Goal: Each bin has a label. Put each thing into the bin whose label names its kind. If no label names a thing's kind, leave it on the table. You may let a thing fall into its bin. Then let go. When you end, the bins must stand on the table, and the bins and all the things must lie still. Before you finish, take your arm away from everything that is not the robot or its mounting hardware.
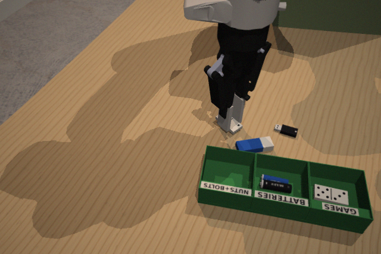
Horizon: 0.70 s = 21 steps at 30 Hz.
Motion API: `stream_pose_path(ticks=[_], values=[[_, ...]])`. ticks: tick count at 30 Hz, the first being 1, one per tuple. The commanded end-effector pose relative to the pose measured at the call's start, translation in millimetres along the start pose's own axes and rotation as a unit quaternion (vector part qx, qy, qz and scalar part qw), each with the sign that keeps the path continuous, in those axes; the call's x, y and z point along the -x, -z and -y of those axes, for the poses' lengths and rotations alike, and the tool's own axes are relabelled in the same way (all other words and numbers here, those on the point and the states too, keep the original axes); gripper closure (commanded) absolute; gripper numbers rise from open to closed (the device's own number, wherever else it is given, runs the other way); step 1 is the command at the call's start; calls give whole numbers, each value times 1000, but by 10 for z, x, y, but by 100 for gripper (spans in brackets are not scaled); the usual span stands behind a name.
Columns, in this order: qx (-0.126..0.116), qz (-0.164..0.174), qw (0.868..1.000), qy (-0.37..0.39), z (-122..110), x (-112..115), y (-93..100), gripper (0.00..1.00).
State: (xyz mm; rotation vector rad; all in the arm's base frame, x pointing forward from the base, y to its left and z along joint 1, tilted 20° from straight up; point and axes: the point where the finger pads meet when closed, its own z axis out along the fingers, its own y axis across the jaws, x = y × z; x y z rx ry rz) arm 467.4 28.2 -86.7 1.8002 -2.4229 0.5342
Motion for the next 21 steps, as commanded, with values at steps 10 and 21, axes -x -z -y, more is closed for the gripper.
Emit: stream_pose_path(ticks=[10,21], values=[[1,0,1000,2,-4,10,344,87],[1,0,1000,2,-4,10,544,87]])
